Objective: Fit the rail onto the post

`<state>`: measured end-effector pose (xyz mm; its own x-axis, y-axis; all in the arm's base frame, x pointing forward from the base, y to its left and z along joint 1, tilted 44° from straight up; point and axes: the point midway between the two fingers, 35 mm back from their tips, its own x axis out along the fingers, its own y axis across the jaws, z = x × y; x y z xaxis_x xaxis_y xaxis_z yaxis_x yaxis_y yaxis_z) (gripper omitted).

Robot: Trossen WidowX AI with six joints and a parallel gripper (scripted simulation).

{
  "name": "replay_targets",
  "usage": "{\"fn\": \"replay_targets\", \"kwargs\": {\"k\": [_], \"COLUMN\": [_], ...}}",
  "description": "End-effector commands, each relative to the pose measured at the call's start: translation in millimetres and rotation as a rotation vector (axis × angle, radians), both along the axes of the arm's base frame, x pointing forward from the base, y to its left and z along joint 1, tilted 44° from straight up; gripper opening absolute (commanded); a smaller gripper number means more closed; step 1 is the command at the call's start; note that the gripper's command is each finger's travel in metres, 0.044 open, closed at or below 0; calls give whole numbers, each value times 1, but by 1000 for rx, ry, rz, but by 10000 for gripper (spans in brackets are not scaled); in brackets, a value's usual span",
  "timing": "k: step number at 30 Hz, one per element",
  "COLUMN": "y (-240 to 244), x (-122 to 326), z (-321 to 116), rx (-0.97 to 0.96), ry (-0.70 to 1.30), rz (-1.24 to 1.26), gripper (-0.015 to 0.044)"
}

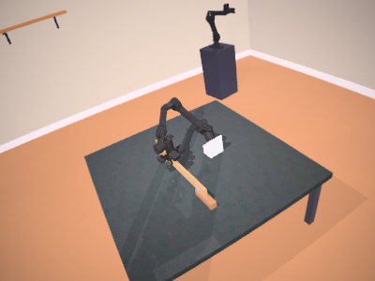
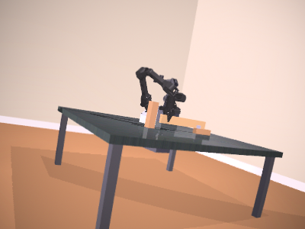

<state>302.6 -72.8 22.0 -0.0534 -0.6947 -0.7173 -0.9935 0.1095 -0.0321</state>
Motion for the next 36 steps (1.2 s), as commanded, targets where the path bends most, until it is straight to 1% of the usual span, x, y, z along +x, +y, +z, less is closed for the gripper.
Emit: {"fn": "replay_targets", "kwargs": {"k": [1,36], "y": [2,-5], "x": [1,0], "z": [1,8], "rx": [5,5], "ry": [-4,-4], "rz": [5,5], "gripper": [0,0]}}
